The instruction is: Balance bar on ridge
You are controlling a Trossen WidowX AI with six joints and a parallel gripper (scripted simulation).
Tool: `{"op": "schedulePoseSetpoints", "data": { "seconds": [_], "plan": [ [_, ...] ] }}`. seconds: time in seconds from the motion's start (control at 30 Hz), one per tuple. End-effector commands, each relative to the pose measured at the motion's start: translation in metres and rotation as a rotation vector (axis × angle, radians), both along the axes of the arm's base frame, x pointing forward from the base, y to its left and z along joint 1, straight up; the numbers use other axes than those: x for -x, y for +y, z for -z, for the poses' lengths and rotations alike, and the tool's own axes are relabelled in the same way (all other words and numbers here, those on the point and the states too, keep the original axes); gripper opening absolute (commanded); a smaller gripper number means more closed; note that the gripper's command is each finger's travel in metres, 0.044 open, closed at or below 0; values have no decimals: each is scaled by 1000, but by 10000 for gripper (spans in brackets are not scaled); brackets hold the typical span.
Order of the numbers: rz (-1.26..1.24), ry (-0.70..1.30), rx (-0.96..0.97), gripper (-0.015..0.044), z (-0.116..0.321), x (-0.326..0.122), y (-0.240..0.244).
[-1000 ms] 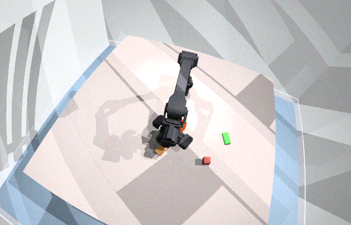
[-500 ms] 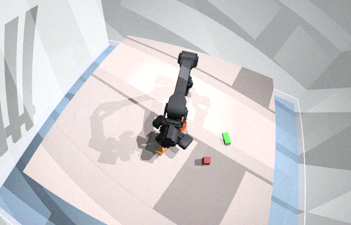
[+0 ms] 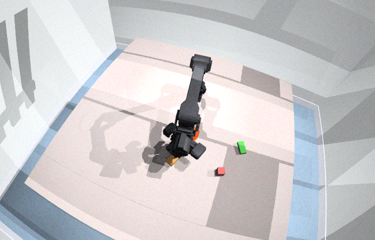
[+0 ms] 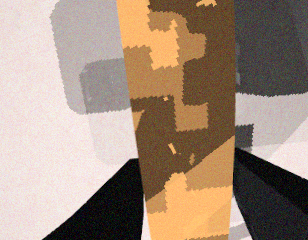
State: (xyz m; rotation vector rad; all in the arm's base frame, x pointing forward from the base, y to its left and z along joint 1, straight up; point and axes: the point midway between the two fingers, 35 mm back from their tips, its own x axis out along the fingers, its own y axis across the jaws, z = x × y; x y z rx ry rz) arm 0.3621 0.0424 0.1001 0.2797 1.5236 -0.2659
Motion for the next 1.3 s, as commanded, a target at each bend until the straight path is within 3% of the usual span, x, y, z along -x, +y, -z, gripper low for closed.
{"op": "schedulePoseSetpoints", "data": {
  "seconds": [0.0, 0.87, 1.17, 1.27],
  "plan": [
    [0, 0, 0, 171, 0, 0, 0],
    [0, 0, 0, 185, 0, 0, 0],
    [0, 0, 0, 421, 0, 0, 0],
    [0, 0, 0, 440, 0, 0, 0]
  ]
}}
